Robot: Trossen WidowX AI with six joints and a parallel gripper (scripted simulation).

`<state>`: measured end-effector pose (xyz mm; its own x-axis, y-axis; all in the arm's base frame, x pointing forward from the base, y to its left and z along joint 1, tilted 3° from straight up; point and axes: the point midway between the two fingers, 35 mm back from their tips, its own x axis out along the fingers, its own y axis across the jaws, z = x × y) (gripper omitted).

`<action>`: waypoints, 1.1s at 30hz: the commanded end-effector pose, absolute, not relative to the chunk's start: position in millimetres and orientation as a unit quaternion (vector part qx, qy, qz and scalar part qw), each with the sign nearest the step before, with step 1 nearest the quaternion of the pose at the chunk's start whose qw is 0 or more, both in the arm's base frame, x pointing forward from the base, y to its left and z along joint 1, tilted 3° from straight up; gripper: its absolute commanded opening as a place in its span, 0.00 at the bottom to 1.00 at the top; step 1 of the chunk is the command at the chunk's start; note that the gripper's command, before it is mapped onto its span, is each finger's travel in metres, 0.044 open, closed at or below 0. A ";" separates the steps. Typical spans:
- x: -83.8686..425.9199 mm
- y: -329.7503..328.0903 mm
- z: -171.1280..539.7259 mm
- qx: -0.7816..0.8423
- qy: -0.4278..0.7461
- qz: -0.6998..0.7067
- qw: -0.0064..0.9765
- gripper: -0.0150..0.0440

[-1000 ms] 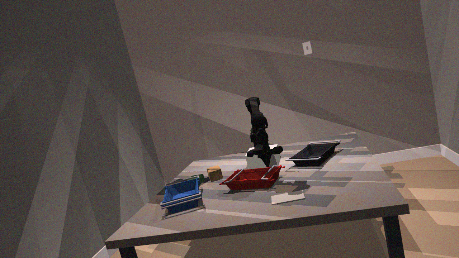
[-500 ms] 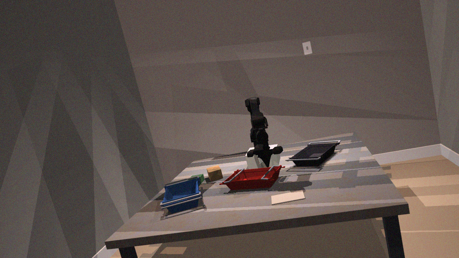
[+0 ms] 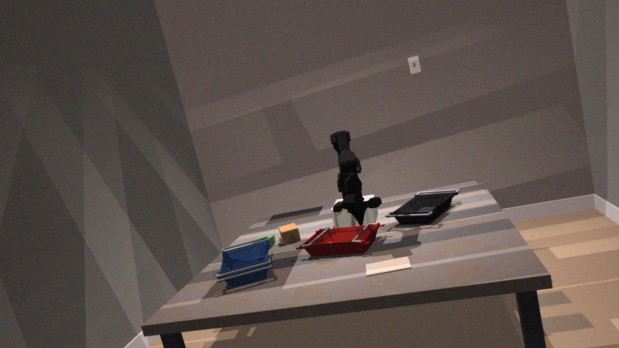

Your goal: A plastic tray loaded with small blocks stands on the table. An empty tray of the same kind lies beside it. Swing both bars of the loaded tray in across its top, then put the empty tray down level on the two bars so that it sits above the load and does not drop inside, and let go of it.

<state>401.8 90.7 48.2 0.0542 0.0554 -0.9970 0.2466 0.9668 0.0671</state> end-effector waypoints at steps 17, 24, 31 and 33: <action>401.8 90.7 48.2 0.110 0.684 -0.067 0.718 0.25; 401.8 90.7 48.2 0.110 0.684 -0.067 0.718 0.34; 404.0 90.5 60.2 0.110 0.684 -0.067 0.718 0.65; 406.4 90.1 78.5 0.110 0.684 -0.067 0.718 0.74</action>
